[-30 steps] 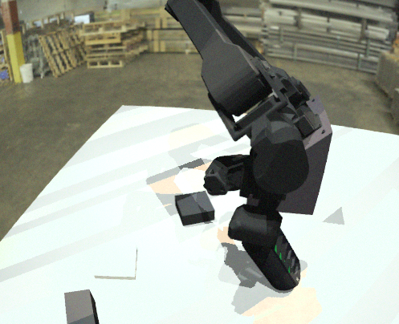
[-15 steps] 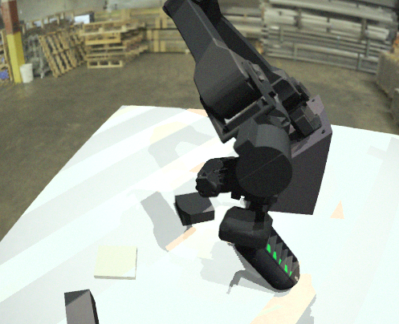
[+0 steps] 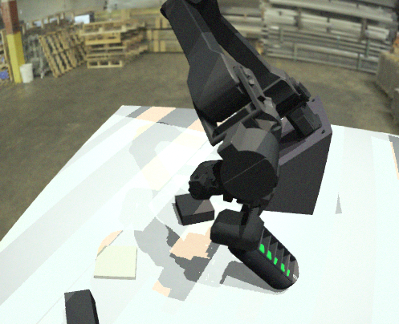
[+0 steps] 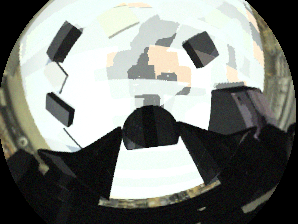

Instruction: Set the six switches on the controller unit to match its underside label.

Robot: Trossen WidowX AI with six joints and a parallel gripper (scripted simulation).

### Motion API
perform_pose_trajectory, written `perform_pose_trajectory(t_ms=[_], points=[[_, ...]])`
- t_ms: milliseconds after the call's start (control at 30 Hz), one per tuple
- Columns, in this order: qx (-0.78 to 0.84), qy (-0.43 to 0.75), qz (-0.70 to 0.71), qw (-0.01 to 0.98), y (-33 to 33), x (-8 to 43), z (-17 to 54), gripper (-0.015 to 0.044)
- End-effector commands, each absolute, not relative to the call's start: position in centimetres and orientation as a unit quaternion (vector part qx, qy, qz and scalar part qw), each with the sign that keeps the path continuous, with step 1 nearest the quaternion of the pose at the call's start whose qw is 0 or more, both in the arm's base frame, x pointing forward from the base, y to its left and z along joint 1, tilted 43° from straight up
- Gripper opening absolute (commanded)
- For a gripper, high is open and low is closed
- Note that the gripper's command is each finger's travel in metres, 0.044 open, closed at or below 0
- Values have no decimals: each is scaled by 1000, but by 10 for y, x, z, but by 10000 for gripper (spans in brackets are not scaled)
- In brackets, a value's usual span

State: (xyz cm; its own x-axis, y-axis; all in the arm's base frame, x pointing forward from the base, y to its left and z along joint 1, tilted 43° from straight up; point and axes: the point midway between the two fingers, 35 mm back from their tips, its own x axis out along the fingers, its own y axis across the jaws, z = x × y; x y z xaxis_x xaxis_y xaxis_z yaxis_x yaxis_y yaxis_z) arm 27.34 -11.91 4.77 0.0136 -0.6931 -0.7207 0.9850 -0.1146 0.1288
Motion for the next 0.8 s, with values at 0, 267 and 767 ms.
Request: perform_pose_trajectory(t_ms=[0,267,767], points=[[333,231,-669,623,-122,268,42,338],[332,231,-669,623,-128,268,43,338],[332,230,-669,623,-139,266,43,338]])
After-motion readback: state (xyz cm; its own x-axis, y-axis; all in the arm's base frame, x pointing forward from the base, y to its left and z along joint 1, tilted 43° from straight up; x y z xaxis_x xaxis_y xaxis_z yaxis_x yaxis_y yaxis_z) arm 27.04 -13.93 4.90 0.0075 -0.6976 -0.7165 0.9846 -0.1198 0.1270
